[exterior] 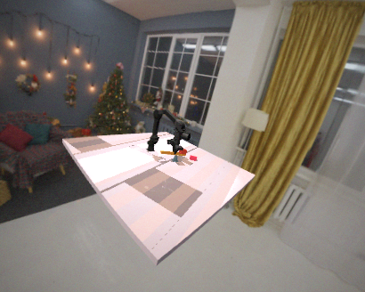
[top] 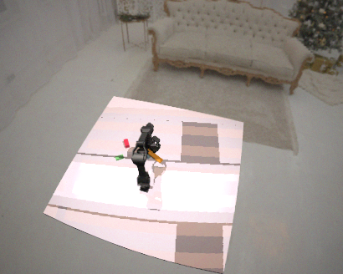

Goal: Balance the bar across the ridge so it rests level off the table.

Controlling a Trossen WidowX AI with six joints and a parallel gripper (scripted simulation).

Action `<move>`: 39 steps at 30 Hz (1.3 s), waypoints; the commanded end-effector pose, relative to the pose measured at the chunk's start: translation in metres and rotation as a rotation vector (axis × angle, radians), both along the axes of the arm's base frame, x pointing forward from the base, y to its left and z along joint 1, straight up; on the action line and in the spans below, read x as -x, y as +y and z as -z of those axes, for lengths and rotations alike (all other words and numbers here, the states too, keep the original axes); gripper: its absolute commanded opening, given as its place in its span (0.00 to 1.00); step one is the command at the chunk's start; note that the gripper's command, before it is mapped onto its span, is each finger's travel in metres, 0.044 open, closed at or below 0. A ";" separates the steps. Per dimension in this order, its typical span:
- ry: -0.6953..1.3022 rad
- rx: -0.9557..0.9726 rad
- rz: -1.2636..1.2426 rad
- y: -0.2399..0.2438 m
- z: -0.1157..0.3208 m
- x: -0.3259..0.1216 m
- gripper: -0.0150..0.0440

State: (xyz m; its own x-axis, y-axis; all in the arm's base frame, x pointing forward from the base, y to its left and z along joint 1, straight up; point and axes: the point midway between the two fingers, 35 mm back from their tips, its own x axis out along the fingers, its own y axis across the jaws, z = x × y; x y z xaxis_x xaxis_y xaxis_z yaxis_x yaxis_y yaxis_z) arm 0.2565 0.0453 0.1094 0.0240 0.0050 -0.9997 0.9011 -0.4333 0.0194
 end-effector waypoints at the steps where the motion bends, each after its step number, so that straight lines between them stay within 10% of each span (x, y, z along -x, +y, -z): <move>1: -0.001 0.000 0.003 0.000 0.002 0.000 0.25; 39: -0.001 0.001 0.003 -0.001 0.002 0.000 0.25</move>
